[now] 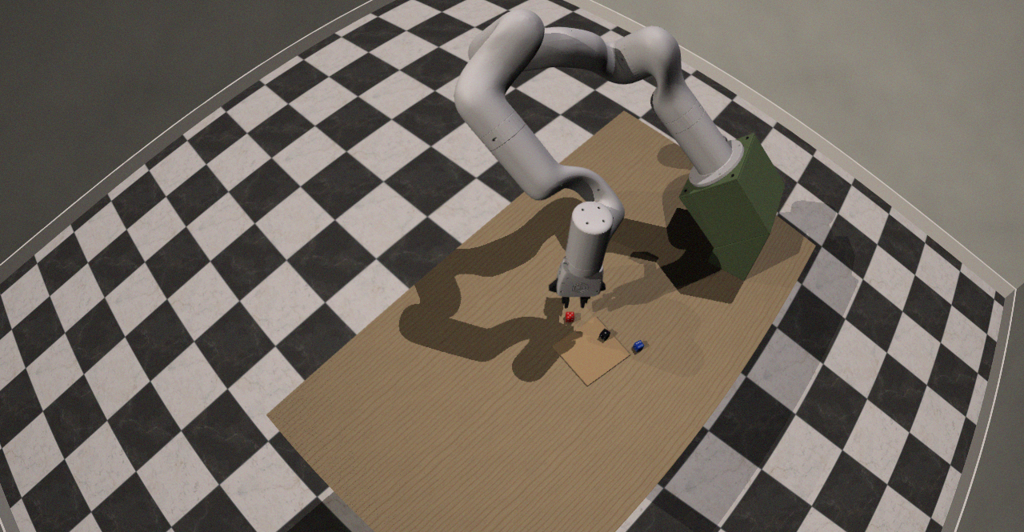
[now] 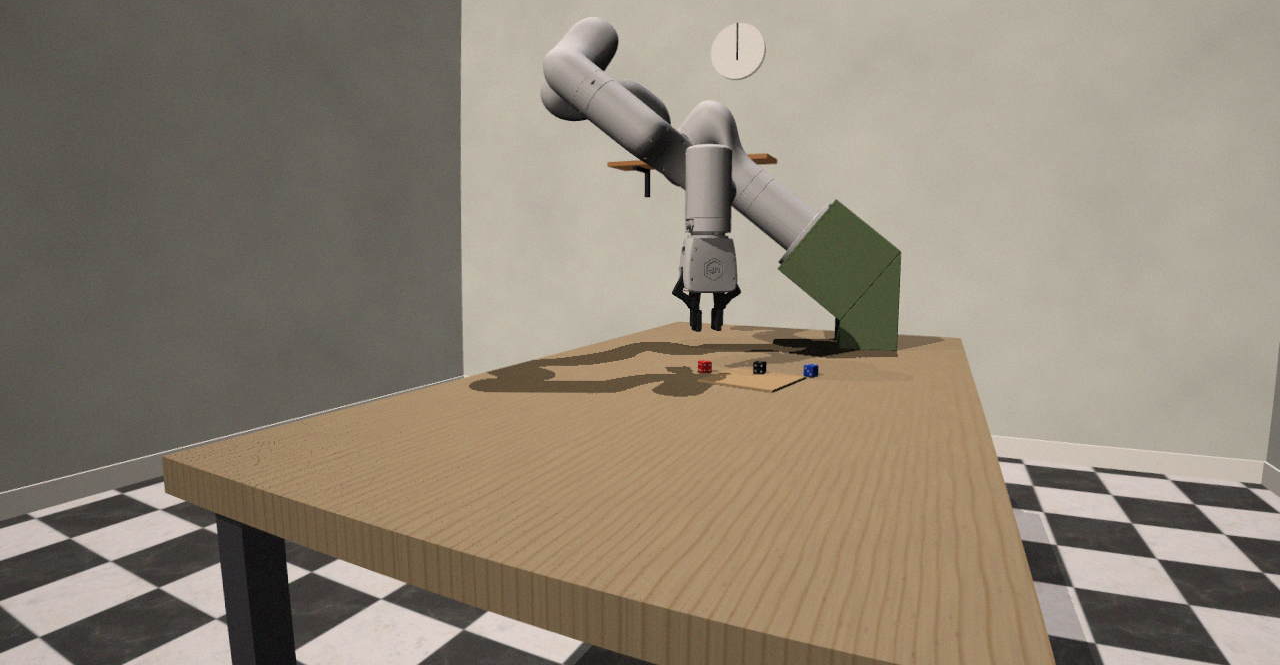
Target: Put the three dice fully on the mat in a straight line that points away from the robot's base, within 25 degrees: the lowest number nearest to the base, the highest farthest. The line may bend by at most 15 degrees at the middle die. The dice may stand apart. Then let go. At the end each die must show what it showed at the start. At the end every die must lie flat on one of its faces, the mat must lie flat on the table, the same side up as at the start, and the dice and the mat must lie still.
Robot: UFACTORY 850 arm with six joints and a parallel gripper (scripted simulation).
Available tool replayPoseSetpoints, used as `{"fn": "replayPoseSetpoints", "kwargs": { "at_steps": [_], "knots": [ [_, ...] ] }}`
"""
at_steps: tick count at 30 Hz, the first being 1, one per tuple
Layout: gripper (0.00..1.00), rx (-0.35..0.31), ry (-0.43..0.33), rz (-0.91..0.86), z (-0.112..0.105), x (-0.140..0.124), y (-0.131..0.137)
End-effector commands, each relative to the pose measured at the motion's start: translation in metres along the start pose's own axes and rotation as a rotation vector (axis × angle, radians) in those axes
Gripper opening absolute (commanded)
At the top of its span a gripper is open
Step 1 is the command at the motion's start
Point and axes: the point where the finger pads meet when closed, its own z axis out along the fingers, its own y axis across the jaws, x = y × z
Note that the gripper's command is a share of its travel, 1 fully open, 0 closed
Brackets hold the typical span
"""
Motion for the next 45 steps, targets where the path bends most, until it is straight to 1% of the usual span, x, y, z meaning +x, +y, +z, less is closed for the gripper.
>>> {"fn": "replayPoseSetpoints", "kwargs": {
  "at_steps": [1,25,34,45],
  "knots": [
    [0.36,0.001,-0.001,0.0,0.0,0.0,0.0],
    [0.36,0.0,-0.001,-0.004,0.002,0.0,0.0],
    [0.36,0.0,0.0,-0.009,0.007,0.0,-0.001],
    [0.36,0.0,0.0,-0.009,0.022,-0.001,-0.001]
  ]
}}
